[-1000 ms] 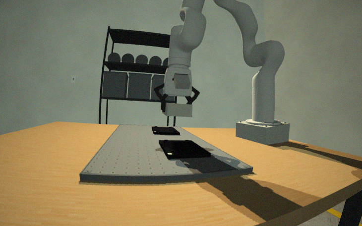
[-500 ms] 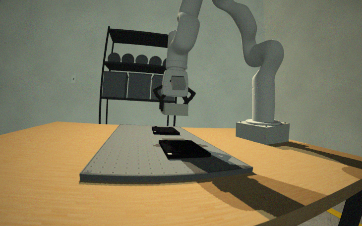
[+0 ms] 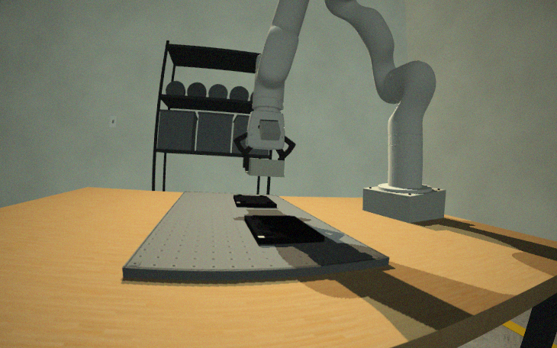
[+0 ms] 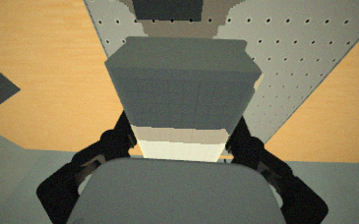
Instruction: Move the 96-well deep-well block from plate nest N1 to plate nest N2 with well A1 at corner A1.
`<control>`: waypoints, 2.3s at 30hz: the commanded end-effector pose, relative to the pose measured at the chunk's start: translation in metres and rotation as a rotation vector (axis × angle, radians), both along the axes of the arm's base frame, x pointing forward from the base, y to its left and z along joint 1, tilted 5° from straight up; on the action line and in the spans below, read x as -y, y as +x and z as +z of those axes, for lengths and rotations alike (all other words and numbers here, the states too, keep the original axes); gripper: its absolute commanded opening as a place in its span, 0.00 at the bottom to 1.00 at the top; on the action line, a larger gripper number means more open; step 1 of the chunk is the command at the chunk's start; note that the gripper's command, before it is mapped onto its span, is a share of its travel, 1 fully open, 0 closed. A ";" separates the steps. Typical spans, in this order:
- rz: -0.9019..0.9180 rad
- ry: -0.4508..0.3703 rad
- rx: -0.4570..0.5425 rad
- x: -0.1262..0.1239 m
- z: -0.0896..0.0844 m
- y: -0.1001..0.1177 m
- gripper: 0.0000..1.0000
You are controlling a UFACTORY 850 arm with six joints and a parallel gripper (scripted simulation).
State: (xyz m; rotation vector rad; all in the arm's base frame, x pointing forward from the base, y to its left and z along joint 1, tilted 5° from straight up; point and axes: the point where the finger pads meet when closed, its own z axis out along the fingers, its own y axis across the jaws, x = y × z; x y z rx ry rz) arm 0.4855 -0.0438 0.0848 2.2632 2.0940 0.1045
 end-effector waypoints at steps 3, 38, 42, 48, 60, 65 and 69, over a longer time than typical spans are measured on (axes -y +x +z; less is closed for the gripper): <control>0.001 0.003 0.002 0.021 0.000 0.000 0.00; 0.001 0.003 0.002 0.124 -0.001 -0.005 0.00; 0.001 0.003 0.002 0.129 -0.001 -0.005 0.00; 0.001 0.003 0.002 0.129 -0.001 -0.005 0.00; 0.001 0.003 0.002 0.129 -0.001 -0.005 0.00; 0.001 0.003 0.002 0.129 -0.001 -0.005 0.00; 0.001 0.003 0.002 0.129 -0.001 -0.005 0.00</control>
